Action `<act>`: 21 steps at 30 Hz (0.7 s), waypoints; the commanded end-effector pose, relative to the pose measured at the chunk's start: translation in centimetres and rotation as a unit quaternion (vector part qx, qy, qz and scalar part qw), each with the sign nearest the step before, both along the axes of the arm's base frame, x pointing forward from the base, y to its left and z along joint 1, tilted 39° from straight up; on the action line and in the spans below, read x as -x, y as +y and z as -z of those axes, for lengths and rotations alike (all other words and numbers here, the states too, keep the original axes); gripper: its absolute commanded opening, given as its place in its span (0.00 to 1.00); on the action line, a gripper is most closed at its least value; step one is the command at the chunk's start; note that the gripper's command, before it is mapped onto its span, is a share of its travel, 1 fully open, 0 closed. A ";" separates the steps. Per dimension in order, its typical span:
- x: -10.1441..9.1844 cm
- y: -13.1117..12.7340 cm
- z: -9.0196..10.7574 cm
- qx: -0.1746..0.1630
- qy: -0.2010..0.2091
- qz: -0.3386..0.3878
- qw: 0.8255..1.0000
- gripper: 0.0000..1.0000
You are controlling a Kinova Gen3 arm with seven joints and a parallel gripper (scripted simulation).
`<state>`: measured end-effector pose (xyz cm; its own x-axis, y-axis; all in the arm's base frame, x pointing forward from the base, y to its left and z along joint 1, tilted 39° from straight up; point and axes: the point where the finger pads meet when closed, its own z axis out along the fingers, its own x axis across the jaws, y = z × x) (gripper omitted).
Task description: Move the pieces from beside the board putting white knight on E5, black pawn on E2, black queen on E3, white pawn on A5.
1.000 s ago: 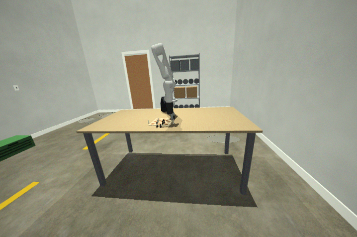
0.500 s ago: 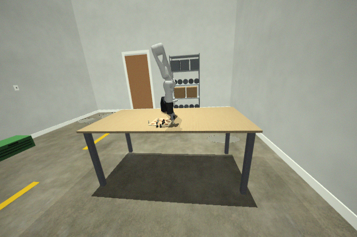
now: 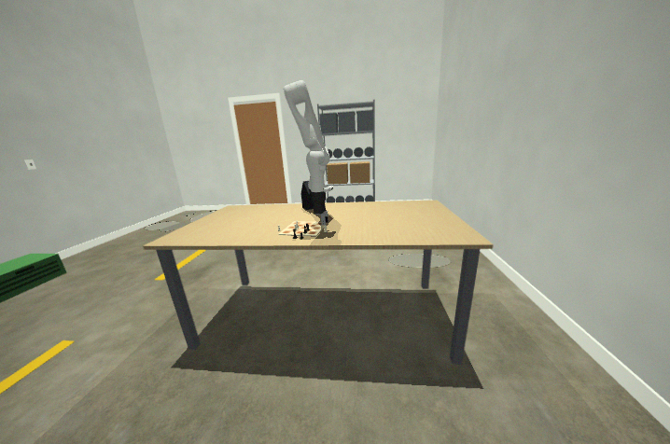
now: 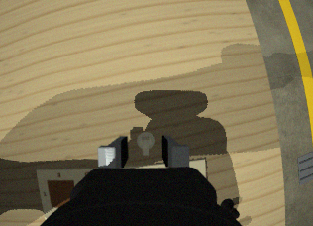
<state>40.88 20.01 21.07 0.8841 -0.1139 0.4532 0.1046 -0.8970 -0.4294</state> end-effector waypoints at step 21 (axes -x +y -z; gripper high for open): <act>-1.0 0.9 1.7 0.000 0.000 0.000 1.000 0.73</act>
